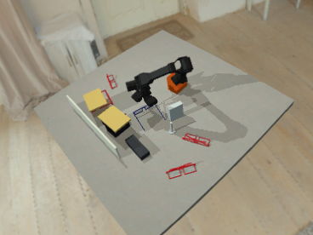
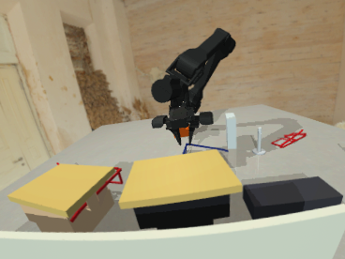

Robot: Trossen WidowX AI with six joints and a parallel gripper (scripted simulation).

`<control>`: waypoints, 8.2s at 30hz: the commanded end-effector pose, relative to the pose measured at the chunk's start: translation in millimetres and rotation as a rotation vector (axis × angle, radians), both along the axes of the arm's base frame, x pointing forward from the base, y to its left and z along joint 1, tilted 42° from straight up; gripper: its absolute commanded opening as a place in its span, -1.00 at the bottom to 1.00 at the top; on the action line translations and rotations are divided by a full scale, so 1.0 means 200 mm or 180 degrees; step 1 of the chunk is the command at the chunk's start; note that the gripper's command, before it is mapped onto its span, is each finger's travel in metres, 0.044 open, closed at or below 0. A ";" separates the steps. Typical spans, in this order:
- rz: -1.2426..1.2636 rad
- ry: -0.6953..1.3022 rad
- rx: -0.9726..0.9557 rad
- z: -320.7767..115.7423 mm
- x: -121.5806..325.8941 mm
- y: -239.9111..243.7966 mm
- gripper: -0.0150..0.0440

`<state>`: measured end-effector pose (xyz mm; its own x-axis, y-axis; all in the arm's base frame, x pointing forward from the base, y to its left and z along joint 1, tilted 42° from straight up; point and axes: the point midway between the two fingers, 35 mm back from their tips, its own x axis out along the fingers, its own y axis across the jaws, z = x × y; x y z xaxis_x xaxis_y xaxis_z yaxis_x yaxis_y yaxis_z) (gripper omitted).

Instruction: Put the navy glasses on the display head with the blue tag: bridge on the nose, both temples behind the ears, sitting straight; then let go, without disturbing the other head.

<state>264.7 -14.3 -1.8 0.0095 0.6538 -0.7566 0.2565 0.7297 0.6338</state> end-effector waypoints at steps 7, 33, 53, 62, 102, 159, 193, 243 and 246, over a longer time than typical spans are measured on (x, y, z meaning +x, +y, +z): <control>-0.0013 0.0033 0.0031 -0.07 -0.02 0.07 -0.02; 0.0003 0.0007 0.0015 -0.12 -0.01 0.11 -0.24; 0.0000 0.0009 0.0010 -0.09 0.00 0.08 -0.49; -0.0010 0.0028 0.0005 0.12 -0.01 -0.12 -0.49; -0.2218 0.0865 -0.0349 0.71 -0.19 -0.15 -0.49; -0.5926 0.1699 0.0994 1.10 -0.67 0.09 -0.49; -0.5763 0.1781 0.0813 1.08 -0.61 0.06 -0.49; -0.3892 0.2546 -0.0021 0.58 -0.15 -0.19 -0.49; -0.3771 0.2586 -0.0023 0.53 -0.13 -0.20 -0.49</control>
